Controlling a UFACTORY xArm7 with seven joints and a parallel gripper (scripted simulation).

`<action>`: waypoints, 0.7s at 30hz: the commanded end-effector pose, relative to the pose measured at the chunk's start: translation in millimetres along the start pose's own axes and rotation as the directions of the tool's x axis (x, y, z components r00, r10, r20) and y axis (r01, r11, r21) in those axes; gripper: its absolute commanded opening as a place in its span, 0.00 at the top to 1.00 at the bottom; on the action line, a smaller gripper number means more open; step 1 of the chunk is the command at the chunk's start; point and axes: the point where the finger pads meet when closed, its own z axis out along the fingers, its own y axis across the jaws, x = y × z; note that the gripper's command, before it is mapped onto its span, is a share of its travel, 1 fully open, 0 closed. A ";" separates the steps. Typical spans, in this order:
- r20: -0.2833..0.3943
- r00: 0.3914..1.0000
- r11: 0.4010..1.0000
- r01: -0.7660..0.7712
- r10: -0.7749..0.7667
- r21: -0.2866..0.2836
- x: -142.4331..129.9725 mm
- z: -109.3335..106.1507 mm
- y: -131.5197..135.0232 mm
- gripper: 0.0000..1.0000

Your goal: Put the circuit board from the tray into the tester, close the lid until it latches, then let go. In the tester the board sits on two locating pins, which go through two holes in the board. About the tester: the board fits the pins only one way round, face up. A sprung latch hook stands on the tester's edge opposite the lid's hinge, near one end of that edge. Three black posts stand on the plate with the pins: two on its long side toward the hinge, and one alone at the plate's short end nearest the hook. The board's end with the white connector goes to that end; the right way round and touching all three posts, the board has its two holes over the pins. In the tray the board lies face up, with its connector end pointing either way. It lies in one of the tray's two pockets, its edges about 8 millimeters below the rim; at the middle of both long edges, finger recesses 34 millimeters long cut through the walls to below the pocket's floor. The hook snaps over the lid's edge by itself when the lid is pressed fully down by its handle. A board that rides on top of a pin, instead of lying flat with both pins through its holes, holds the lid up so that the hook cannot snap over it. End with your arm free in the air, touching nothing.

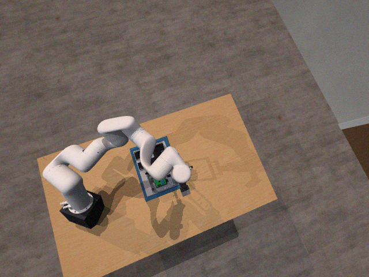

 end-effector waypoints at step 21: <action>-0.002 1.000 1.000 0.000 0.000 0.004 0.5 10.2 -0.5 0.49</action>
